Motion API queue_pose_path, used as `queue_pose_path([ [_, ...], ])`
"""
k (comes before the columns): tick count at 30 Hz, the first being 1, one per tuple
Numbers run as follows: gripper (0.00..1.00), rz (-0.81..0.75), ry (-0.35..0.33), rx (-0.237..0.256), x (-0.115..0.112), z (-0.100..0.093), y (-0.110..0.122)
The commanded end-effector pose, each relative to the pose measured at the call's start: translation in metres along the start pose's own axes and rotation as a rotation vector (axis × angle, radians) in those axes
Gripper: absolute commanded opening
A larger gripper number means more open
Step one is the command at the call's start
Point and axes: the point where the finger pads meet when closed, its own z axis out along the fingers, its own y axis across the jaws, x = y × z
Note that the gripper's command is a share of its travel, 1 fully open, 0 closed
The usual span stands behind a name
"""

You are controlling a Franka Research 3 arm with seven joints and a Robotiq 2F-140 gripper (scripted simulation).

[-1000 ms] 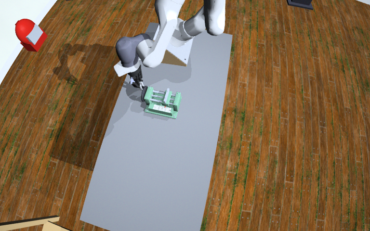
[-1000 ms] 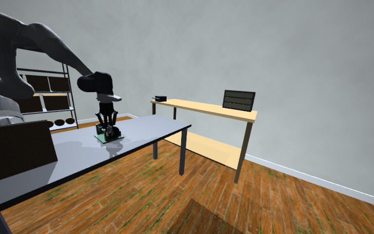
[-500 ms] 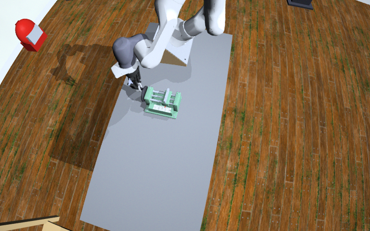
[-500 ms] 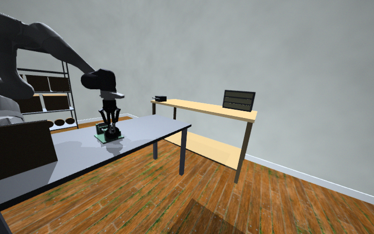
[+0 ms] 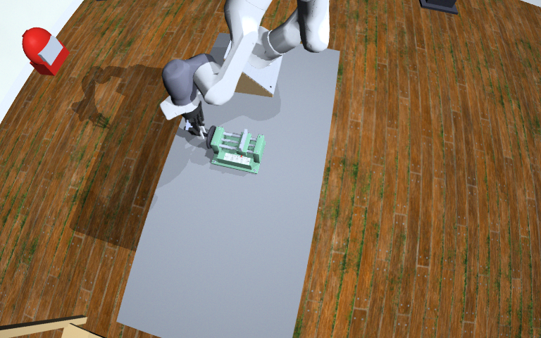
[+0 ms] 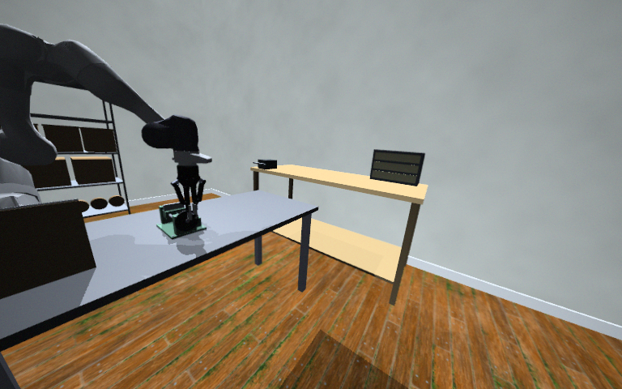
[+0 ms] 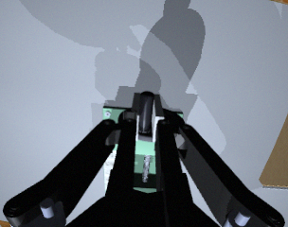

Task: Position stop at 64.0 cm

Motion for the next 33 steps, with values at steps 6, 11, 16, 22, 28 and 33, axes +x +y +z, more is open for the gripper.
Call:
queue_pose_path([
  [6,0.04,0.008,0.001,0.002,0.001,0.006,-0.01],
  [11,0.04,0.008,0.001,0.002,0.001,0.009,-0.014],
  [16,0.04,0.008,0.001,0.002,0.001,0.014,-0.018],
  [22,0.04,0.008,0.001,0.002,0.001,0.02,-0.021],
  [28,0.04,0.008,0.001,0.002,0.001,0.025,-0.023],
  [33,0.04,0.008,0.001,0.002,0.001,0.03,-0.024],
])
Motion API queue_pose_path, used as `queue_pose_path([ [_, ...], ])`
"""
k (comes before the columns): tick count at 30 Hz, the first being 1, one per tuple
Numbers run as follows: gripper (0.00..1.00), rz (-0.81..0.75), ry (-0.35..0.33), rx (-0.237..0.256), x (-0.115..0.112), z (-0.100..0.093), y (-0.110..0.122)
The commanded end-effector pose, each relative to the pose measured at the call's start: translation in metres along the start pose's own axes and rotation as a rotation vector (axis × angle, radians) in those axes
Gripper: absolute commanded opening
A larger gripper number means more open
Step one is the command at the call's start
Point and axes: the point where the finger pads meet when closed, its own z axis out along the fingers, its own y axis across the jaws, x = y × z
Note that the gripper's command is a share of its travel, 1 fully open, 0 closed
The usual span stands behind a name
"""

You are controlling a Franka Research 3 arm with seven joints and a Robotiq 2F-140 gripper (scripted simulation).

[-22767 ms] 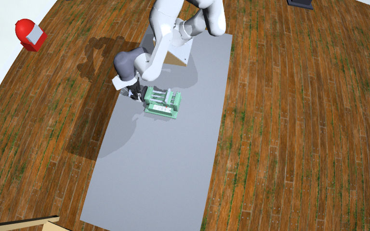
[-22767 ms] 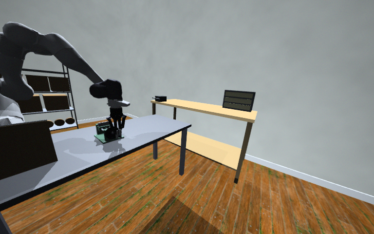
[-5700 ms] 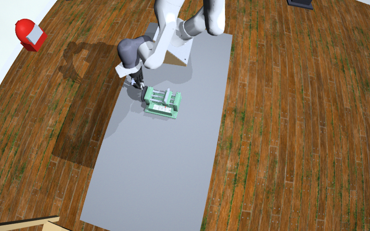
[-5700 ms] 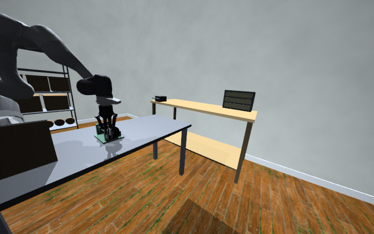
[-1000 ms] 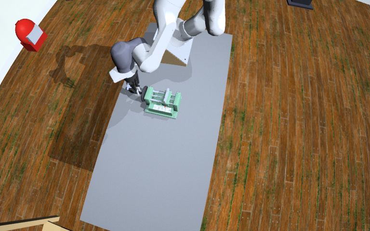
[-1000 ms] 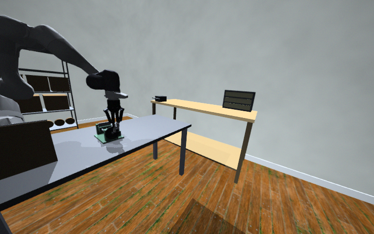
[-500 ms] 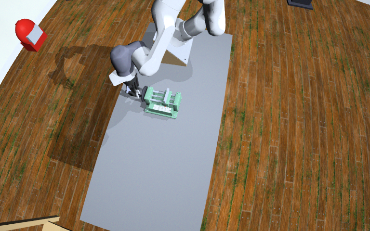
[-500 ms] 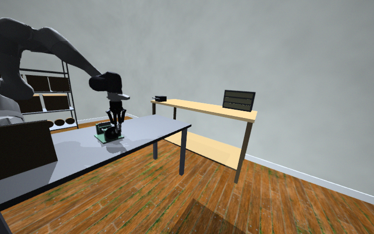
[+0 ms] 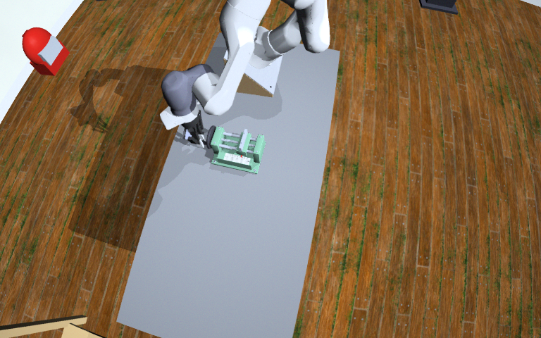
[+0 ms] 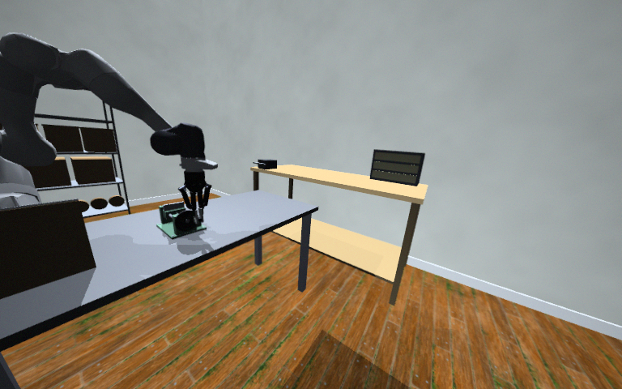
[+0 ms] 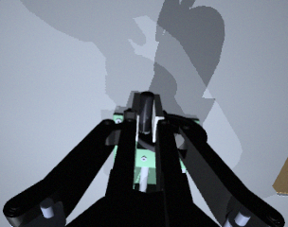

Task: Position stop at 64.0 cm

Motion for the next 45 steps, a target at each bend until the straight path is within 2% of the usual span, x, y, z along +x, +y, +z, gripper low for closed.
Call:
queue_pose_path([
  [1,0.04,0.003,0.002,0.001,0.001,0.006,-0.001],
  [23,0.04,0.003,0.002,0.001,0.001,0.025,0.003],
  [45,0.04,0.003,0.002,0.001,0.001,0.03,0.006],
])
